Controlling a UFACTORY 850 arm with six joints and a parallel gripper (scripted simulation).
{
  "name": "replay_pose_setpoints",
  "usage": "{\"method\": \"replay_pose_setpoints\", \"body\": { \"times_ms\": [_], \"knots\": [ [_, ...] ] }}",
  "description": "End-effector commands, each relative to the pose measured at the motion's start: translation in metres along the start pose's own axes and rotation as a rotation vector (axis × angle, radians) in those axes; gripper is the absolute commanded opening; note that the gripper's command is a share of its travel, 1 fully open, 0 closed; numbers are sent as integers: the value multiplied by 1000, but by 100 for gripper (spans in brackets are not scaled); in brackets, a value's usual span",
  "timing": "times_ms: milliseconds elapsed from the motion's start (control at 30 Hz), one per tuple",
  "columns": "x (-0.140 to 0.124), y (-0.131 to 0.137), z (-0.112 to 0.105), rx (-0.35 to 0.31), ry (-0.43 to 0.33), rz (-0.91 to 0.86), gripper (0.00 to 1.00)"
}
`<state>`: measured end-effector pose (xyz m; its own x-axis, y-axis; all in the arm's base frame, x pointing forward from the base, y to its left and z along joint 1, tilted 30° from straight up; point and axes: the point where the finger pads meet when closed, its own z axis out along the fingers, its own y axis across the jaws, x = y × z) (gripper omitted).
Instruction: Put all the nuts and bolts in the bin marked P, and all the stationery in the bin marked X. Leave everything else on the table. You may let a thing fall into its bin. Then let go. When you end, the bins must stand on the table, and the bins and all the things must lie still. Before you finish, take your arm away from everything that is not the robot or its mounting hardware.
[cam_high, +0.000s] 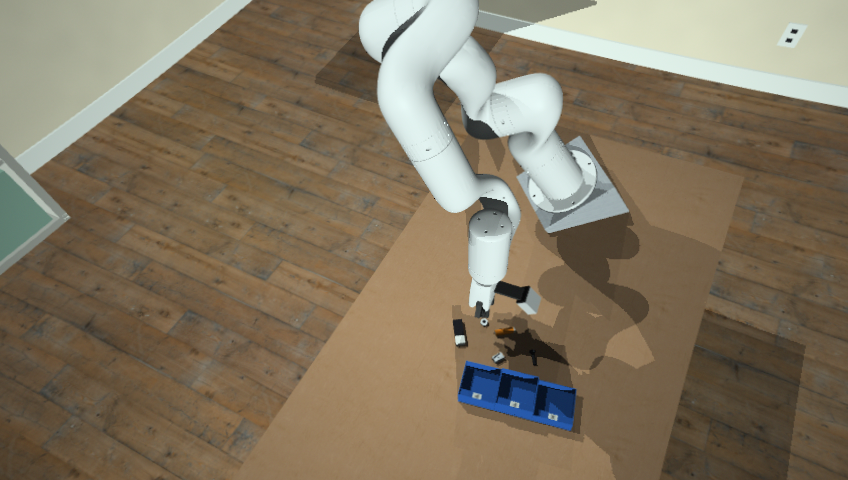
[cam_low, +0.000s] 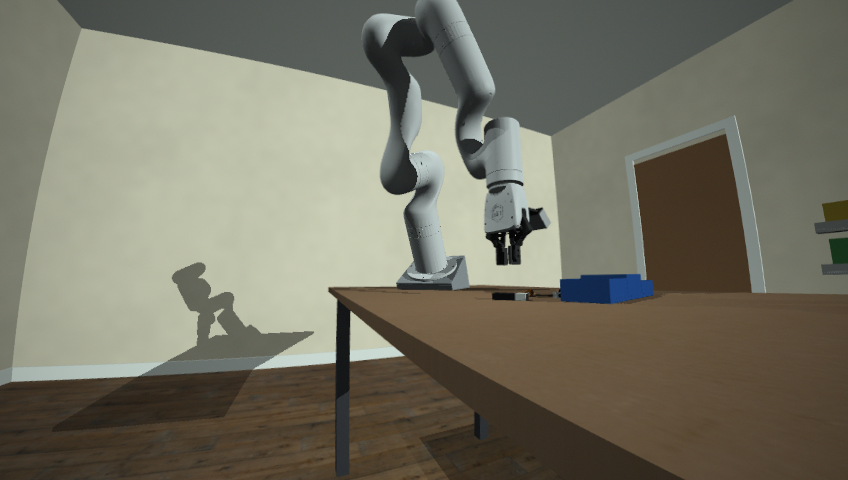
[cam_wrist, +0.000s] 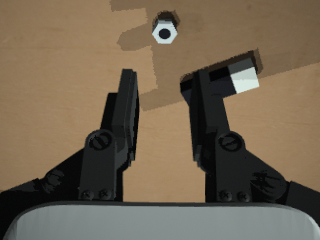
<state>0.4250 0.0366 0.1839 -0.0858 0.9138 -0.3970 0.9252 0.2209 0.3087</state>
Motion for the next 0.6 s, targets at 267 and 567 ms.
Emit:
{"method": "replay_pose_setpoints", "body": {
  "times_ms": [267, 567],
  "knots": [
    [0, 0, 28, -1, 0, 0, 33],
    [0, 1, 56, -1, 0, 0, 33]
  ]
}}
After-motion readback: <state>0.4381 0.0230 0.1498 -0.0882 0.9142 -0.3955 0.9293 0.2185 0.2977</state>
